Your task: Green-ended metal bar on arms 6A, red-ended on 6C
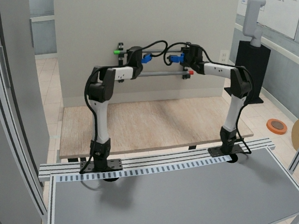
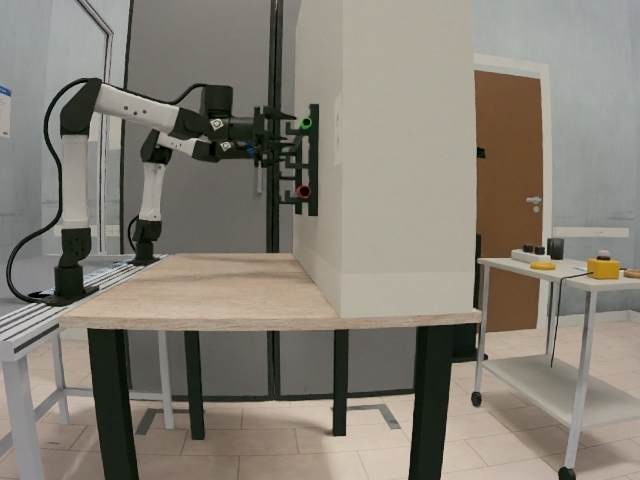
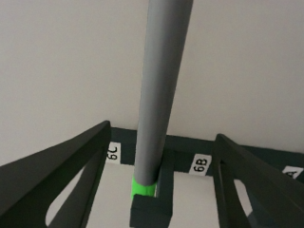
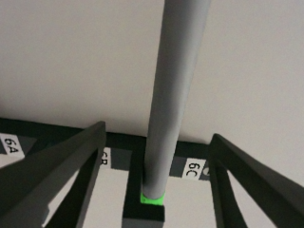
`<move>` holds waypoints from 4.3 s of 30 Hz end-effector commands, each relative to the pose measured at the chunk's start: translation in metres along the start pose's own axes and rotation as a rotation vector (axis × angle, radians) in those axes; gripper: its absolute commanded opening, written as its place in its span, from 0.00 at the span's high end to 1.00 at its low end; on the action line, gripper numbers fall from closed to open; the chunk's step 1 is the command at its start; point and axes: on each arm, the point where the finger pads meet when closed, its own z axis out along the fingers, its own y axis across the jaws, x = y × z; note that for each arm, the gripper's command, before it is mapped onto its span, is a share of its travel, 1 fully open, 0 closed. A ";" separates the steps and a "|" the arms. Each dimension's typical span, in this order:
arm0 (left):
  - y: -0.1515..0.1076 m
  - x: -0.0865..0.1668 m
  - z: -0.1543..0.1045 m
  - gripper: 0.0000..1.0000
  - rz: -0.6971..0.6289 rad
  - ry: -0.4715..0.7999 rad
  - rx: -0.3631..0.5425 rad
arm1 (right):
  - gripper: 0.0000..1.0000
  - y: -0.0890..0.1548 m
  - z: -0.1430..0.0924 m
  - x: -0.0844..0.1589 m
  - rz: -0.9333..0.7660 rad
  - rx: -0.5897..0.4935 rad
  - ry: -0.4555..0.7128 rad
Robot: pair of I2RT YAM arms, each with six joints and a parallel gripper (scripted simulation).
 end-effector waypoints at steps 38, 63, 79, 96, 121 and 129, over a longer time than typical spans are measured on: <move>-0.009 -0.008 0.025 0.36 0.011 -0.016 0.017 | 0.36 -0.013 0.022 0.001 0.004 0.025 -0.004; -0.010 -0.008 0.025 0.36 0.011 -0.016 0.017 | 0.36 -0.010 0.022 0.000 0.004 0.025 -0.004; -0.011 -0.008 0.025 0.36 0.011 -0.016 0.017 | 0.36 -0.008 0.022 0.000 0.004 0.025 -0.004; -0.013 -0.008 0.025 0.36 0.011 -0.016 0.017 | 0.36 -0.006 0.023 0.000 0.004 0.025 -0.004; -0.014 -0.008 0.025 0.43 0.011 -0.016 0.017 | 0.43 -0.002 0.023 0.000 0.004 0.025 -0.004; -0.015 -0.008 0.025 0.55 0.011 -0.016 0.017 | 0.55 0.000 0.023 0.000 0.004 0.025 -0.004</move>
